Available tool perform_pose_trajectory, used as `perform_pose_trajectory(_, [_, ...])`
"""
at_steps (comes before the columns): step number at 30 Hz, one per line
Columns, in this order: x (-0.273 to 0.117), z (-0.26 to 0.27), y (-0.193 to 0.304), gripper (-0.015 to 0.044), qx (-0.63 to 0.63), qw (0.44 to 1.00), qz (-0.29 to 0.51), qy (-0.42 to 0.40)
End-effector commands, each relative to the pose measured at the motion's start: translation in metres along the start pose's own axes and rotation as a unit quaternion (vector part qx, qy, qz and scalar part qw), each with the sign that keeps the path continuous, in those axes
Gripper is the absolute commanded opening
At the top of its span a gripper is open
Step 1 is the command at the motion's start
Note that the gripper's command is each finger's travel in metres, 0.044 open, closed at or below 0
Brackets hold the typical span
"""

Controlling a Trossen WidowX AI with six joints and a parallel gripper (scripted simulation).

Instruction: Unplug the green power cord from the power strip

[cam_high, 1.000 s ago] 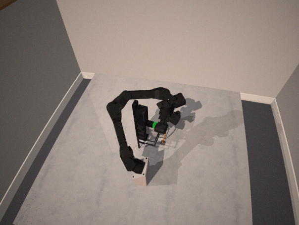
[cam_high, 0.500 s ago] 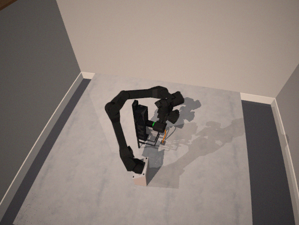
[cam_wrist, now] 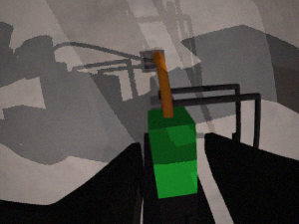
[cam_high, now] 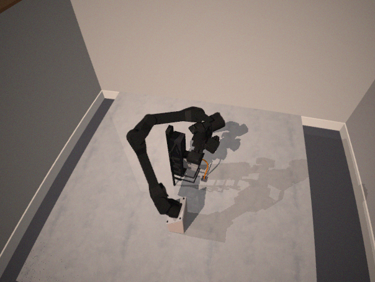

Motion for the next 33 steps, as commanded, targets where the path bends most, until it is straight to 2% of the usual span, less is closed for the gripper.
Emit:
perform_pose_trajectory(1, [0.001, -0.001, 0.004, 0.0160, 0.003, 1.000, 0.003, 0.000])
perform_pose_trajectory(17, [0.013, -0.001, 0.004, 0.0160, 0.003, 1.000, 0.003, 0.000])
perform_pose_trajectory(21, [0.010, 0.000, 0.003, 0.0055, 0.000, 1.000, 0.000, 0.000])
perform_pose_trajectory(29, [0.010, 0.000, 0.003, 0.0002, 0.000, 1.000, 0.000, 0.000])
perform_pose_trajectory(33, [0.010, 0.000, 0.001, 0.0000, 0.000, 1.000, 0.000, 0.000])
Point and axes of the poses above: the point midway between the two fingers, 35 mm back from their tips, its own x axis out along the fingers, its own z axis across the jaws, y = z × x, the point moved 2 cm from there along -x, back along the fingers, and after that the axes turned 11 degrees about -x, right-handed, at the moved point
